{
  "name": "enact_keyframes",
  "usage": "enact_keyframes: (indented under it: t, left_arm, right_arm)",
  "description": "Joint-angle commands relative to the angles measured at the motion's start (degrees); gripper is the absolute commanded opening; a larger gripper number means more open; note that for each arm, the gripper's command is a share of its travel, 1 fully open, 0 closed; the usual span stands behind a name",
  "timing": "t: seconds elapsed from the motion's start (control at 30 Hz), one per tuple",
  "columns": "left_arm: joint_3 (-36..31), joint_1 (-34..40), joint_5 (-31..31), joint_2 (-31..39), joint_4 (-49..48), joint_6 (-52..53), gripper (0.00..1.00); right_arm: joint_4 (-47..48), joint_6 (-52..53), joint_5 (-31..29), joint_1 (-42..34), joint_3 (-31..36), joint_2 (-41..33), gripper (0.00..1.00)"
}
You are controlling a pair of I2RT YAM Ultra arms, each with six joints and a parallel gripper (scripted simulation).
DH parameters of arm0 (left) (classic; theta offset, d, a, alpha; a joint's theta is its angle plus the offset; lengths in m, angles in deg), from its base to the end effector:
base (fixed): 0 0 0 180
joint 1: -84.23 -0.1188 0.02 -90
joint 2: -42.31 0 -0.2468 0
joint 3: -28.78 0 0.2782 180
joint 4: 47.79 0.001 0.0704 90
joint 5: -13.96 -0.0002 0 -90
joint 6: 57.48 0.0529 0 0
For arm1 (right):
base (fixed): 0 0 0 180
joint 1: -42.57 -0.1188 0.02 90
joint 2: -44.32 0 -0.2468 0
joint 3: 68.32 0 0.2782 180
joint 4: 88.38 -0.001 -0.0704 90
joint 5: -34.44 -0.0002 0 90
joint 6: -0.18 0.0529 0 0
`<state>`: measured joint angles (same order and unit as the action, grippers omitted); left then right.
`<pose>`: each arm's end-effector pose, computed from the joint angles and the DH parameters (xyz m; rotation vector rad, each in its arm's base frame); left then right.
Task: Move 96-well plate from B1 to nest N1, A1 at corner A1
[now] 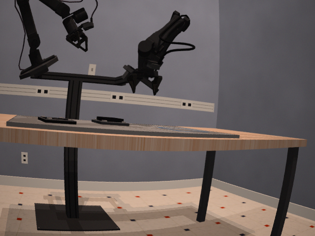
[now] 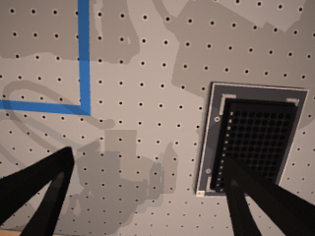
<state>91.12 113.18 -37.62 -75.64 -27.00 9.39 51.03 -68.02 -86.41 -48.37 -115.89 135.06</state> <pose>0.2955 -0.1247 -0.0015 0.0237 2.5632 0.6677 0.0222 0.2389 0.0601 -1.4544 2.1801 -0.2815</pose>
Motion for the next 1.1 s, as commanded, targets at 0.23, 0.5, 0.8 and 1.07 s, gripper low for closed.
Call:
enact_keyframes:
  t: [0.23, 0.5, 0.8, 1.07]
  left_arm:
    - [-16.72, -16.81, -8.01, 22.65, -20.07, 31.74, 1.00]
    - [-22.51, -32.91, -24.67, 35.31, -27.38, 48.77, 1.00]
    - [-16.70, -56.63, -46.68, 38.87, -27.75, 60.71, 1.00]
    - [-10.68, -65.16, -55.76, 35.62, -25.98, 62.58, 1.00]
  right_arm:
    - [18.97, -14.24, 2.98, 14.37, -10.99, 25.59, 1.00]
    - [27.04, -20.41, 4.34, 22.14, -17.39, 44.05, 1.00]
    - [32.25, -24.64, 5.21, 28.33, -22.11, 56.74, 1.00]
    - [32.43, -24.78, 5.37, 28.53, -22.57, 57.29, 1.00]
